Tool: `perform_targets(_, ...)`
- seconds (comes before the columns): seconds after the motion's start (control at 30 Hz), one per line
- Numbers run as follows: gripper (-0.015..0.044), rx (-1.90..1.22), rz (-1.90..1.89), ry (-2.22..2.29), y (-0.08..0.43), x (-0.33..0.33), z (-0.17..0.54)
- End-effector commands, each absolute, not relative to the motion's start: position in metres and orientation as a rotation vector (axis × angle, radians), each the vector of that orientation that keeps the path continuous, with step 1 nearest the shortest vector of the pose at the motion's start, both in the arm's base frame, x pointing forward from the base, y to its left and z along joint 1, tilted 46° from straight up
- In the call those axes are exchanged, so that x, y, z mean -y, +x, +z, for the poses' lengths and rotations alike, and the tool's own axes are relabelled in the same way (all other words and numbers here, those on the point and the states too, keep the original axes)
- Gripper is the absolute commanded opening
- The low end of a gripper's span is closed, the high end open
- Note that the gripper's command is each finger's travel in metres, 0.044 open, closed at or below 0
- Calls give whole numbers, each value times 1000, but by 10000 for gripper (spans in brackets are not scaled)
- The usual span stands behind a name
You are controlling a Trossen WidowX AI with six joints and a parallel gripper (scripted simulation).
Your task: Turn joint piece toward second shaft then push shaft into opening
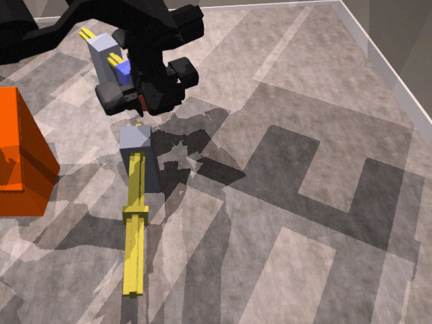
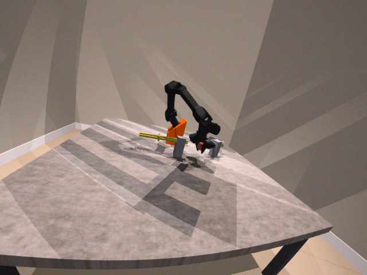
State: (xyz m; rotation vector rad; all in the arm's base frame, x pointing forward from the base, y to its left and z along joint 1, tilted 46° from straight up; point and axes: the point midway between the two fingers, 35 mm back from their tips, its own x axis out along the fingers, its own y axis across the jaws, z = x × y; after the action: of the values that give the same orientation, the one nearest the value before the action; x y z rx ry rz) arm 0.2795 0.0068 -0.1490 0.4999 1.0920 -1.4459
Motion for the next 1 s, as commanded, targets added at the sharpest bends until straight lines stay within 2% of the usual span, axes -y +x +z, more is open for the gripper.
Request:
perform_targets(0.0,182,-1092,-1445,496,279,-6,-149)
perform_targets(0.37,182,-1092,-1445,496,279,-6,-149)
perform_targets(0.43,147,-1092,-1446,500,280,-7,-149)
perform_targets(0.6,147,-1092,-1446,500,280,-7,-149)
perform_targets(0.8,0,-1092,-1446,500,280,-7,-149)
perform_targets(0.97,0,-1088,-1448,501,279,-7,-149)
